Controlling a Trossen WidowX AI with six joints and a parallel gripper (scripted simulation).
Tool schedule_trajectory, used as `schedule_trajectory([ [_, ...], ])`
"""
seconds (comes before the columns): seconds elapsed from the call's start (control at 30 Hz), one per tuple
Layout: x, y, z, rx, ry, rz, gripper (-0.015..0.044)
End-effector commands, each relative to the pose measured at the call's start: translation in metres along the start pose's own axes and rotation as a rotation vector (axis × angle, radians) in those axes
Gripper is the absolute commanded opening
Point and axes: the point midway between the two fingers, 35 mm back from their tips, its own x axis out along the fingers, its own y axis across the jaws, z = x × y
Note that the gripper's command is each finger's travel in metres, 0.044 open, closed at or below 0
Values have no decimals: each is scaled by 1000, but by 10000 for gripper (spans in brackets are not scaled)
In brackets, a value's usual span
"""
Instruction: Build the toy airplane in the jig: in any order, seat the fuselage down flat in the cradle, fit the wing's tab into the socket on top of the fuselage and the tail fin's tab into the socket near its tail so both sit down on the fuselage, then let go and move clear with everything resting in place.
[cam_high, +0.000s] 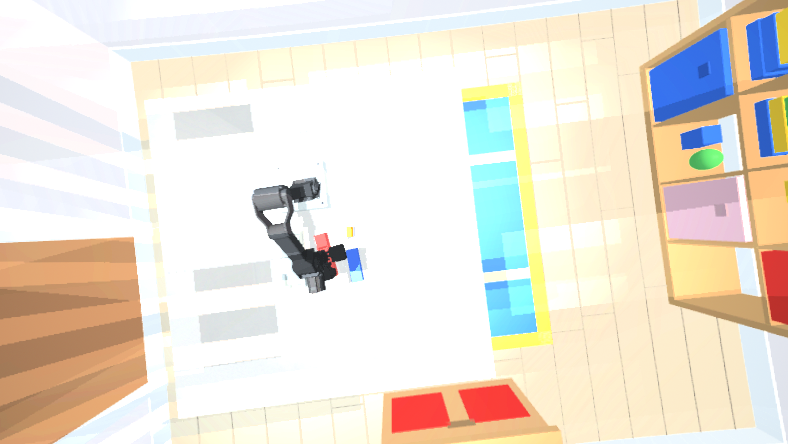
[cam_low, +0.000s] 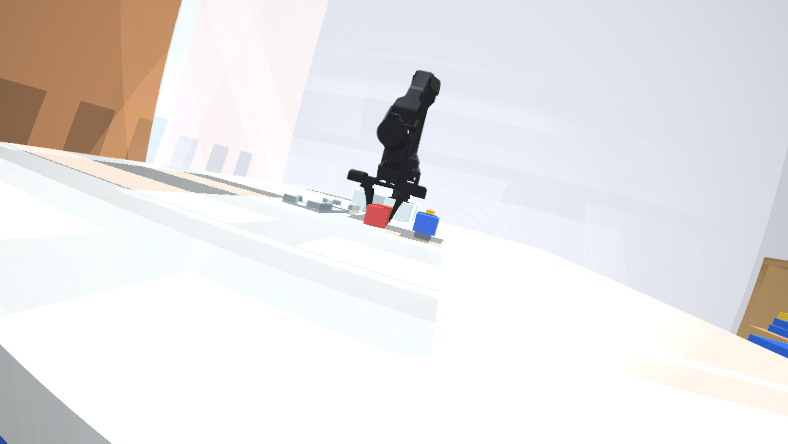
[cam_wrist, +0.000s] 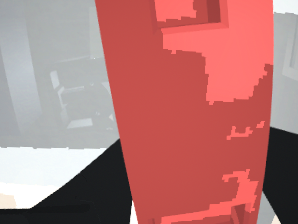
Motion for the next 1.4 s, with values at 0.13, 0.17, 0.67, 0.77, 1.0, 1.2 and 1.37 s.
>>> schedule_trajectory([
  [0.13,1,1,0,-1,0,5,157],
  [0.17,1,1,0,-1,0,5,150],
  [0.67,-35,0,8,-1,-1,5,0],
  [0.77,-44,0,8,-1,-1,5,0],
  [1.0,-65,-1,9,-1,-1,5,0],
  [1.2,-84,-1,9,-1,-1,5,0],
  [1.37,-100,0,7,-1,-1,5,0],
])
